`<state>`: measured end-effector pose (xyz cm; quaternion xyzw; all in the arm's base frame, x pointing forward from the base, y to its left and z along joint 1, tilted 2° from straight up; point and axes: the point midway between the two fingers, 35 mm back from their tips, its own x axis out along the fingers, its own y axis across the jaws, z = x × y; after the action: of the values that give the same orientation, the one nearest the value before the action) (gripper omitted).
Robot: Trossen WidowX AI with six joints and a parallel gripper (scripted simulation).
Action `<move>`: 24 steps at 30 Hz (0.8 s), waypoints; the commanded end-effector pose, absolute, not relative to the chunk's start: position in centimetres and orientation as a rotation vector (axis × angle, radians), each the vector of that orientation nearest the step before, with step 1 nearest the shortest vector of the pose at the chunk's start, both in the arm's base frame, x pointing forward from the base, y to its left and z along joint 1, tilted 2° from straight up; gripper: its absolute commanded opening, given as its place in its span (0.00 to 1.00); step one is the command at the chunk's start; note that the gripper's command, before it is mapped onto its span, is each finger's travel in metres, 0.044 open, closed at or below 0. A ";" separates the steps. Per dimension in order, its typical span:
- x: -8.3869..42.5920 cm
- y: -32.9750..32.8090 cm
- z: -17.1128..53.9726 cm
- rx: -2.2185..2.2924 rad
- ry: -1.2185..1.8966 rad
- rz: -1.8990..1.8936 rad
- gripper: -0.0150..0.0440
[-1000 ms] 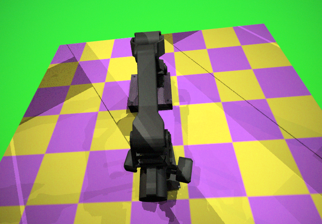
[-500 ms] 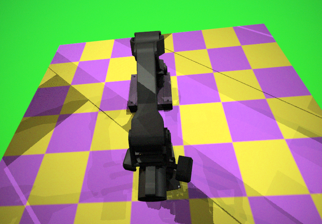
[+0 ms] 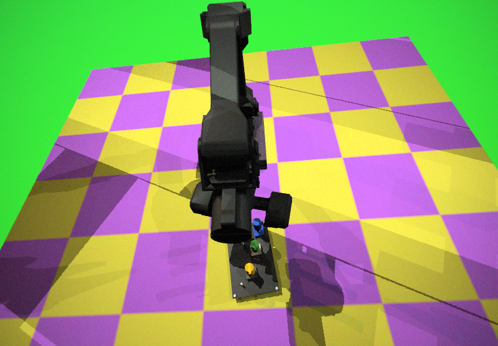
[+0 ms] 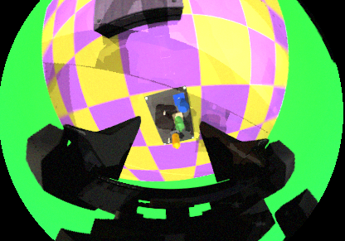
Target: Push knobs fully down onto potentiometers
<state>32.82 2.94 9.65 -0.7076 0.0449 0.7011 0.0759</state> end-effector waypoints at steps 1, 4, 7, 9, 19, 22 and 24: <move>27.7 2.5 9.7 -2.117 0.140 2.097 1.00; 24.5 2.1 9.2 -2.125 0.133 2.102 1.00; 23.7 2.0 9.1 -2.129 0.130 2.104 1.00; 23.7 2.0 9.1 -2.129 0.130 2.104 1.00; 23.7 2.0 9.1 -2.129 0.130 2.104 1.00; 23.7 2.0 9.1 -2.129 0.130 2.104 1.00; 23.7 2.0 9.1 -2.129 0.130 2.104 1.00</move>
<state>23.70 2.04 9.04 -0.7066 0.0439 0.7023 0.0746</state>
